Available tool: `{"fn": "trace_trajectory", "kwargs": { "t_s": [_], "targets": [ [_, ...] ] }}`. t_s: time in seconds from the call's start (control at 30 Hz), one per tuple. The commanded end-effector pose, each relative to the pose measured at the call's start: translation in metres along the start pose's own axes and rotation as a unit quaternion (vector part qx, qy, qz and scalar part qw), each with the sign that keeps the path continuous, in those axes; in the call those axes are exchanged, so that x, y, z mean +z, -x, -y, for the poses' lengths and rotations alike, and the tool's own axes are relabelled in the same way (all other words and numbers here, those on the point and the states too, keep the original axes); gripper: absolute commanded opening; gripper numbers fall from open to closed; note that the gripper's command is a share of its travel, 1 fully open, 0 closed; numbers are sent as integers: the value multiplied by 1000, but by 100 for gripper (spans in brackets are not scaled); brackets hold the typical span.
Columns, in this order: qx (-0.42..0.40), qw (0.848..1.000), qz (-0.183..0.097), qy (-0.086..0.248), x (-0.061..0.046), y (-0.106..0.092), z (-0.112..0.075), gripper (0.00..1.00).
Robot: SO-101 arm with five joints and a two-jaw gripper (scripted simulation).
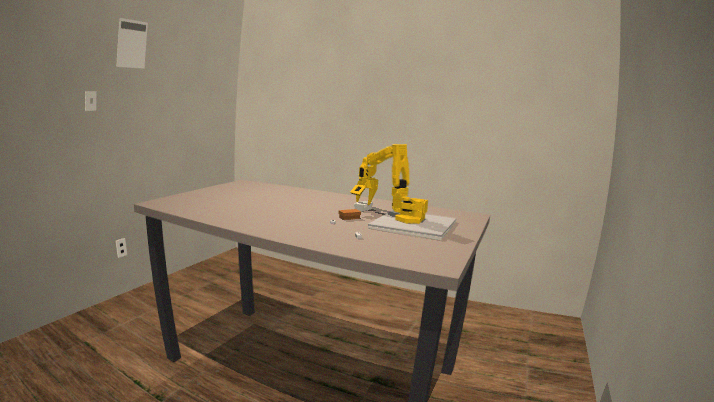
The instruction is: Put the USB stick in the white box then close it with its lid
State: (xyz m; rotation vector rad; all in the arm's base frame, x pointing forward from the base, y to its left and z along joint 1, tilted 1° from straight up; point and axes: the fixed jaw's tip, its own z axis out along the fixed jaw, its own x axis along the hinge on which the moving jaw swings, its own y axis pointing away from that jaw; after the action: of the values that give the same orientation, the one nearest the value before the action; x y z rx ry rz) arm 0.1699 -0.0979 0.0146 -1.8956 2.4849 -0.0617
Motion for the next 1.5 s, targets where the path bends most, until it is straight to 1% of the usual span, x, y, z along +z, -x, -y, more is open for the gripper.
{"fn": "trace_trajectory", "kwargs": {
  "t_s": [0.0,0.2,0.5,1.47],
  "targets": [
    [-1,1000,4,14,5,0,-5,30],
    [-1,1000,4,14,6,0,-5,30],
    [-1,1000,4,14,13,1,-7,30],
    [-1,1000,4,14,13,1,-7,29]
  ]
}}
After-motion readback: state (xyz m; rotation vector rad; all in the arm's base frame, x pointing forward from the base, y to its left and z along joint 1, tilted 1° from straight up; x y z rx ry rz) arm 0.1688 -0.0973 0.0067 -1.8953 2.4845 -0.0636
